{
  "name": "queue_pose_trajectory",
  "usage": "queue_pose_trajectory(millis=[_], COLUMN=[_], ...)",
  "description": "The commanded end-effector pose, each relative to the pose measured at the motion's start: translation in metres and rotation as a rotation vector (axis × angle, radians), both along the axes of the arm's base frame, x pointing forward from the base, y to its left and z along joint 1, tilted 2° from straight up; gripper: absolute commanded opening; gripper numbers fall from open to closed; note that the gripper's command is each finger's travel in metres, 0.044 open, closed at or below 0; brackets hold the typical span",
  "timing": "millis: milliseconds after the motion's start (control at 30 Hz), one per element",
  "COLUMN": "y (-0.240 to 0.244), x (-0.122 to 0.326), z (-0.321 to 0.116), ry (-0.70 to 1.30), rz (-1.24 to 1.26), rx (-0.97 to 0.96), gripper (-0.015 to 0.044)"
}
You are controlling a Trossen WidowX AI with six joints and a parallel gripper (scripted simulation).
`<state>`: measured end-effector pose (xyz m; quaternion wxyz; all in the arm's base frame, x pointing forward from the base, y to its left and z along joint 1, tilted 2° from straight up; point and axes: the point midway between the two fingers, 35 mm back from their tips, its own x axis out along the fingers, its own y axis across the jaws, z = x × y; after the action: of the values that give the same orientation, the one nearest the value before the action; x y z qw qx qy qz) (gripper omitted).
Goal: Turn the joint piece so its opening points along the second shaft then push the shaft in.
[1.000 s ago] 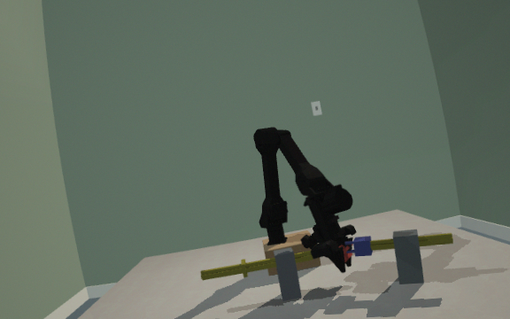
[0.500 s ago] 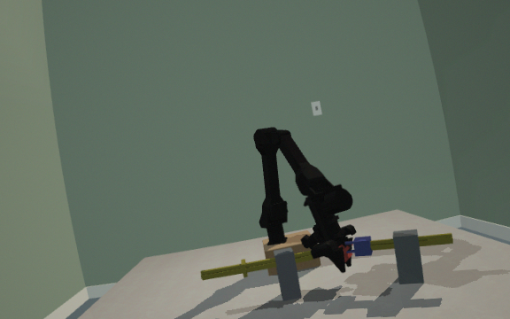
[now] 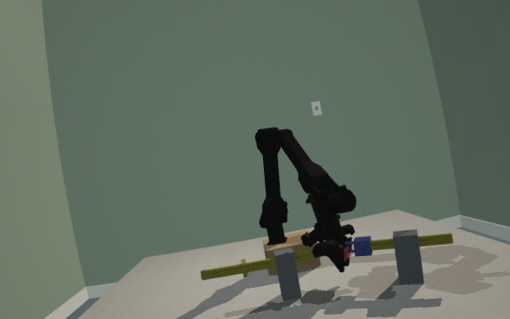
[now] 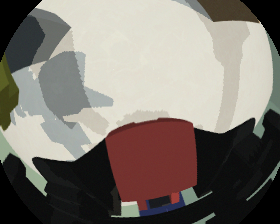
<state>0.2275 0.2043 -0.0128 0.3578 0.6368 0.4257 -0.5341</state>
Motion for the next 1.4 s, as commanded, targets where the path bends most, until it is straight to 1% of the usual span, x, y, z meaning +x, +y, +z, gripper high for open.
queue_pose_trajectory(millis=[0,800,1367], y=[-0.002,-0.01,-0.01], x=[0.001,0.007,0.007], z=[0.002,0.012,0.013], ry=[0.019,0.09,0.095], rz=[0.049,0.306,0.311], rx=[-0.052,-0.356,-0.376], gripper=[0.0,0.0,0.0])
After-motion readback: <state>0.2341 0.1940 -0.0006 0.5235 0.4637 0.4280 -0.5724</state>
